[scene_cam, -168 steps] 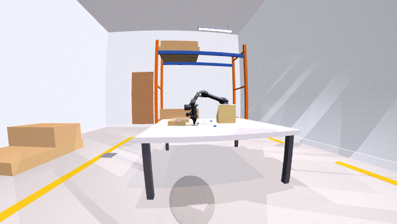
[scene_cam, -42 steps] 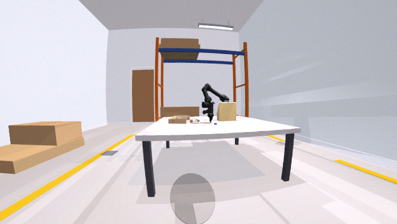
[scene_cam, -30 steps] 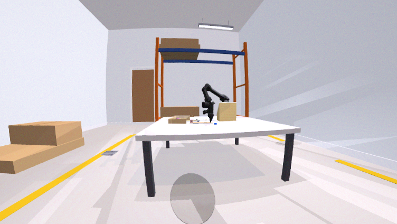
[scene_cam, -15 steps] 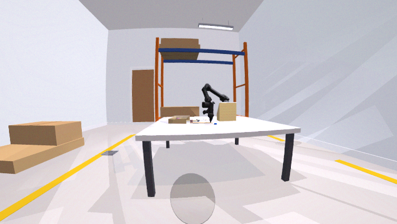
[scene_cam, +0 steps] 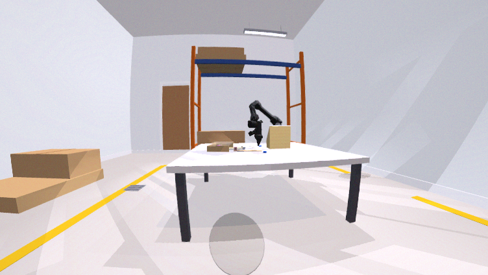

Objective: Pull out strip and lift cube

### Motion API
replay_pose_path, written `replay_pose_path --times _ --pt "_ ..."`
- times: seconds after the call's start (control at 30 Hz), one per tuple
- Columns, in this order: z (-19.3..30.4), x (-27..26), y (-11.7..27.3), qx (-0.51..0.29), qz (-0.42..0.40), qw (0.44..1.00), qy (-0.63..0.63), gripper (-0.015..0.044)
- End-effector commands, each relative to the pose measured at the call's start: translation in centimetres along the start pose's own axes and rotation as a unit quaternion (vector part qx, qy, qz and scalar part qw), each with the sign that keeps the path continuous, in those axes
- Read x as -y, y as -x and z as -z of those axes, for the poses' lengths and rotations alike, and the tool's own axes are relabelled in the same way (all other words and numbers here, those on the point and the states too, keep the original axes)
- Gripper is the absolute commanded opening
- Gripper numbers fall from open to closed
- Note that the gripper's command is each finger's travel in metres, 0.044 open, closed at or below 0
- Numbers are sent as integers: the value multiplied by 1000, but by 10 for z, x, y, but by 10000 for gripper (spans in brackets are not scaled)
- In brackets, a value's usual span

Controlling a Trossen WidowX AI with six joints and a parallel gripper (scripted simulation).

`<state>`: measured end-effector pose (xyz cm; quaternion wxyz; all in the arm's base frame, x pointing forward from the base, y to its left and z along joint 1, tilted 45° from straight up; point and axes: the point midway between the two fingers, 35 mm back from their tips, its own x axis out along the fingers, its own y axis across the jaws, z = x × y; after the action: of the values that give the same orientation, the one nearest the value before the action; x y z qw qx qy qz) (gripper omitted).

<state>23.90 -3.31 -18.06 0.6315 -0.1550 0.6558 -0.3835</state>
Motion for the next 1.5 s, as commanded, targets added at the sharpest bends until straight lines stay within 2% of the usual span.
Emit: replay_pose_path --times 0.0,0.4,1.47 --pt "-19 1 2 -1 -1 999 36 131" --pt "-59 2 6 -1 0 999 37 440" --pt "-179 10 21 1 0 999 35 440"
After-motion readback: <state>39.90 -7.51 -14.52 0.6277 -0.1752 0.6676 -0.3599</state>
